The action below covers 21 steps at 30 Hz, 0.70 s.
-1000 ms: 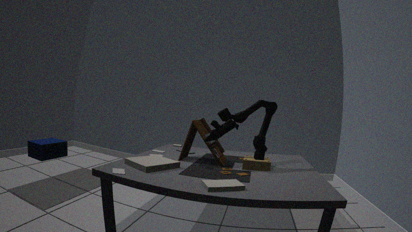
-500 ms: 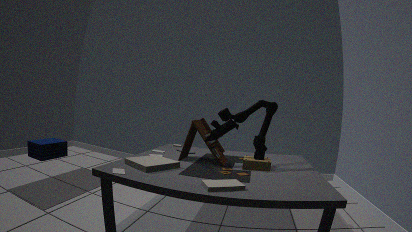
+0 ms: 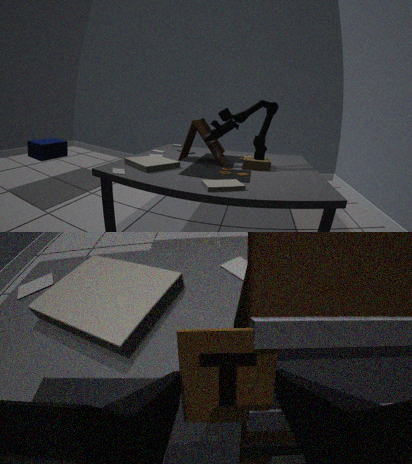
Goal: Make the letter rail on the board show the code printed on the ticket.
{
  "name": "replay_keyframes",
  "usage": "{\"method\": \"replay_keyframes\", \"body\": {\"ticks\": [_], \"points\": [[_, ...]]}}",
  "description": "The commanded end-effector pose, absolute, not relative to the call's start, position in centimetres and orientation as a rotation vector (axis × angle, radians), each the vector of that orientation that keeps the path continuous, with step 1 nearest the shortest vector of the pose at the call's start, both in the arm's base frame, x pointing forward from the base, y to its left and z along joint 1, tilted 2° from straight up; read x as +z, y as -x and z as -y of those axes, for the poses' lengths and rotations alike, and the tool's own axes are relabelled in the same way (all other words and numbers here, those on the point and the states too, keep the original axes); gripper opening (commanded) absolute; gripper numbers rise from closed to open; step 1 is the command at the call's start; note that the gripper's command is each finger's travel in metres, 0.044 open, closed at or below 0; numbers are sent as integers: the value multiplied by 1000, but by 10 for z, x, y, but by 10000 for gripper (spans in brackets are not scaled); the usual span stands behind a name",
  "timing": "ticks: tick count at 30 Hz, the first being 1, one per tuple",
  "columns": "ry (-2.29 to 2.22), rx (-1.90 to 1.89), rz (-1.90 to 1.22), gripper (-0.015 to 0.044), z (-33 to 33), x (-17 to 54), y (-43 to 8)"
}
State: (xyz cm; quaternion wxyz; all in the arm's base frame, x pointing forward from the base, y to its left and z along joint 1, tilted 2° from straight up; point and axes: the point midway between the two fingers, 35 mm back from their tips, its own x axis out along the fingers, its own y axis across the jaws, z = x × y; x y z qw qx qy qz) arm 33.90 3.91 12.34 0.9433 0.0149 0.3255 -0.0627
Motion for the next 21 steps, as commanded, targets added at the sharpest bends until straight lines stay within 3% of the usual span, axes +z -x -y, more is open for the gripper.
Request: {"method": "replay_keyframes", "body": {"ticks": [1, 21], "points": [[-28, -123, -663, 0, -38, 124, -339], [-27, -123, -662, 0, -28, 124, -338]]}}
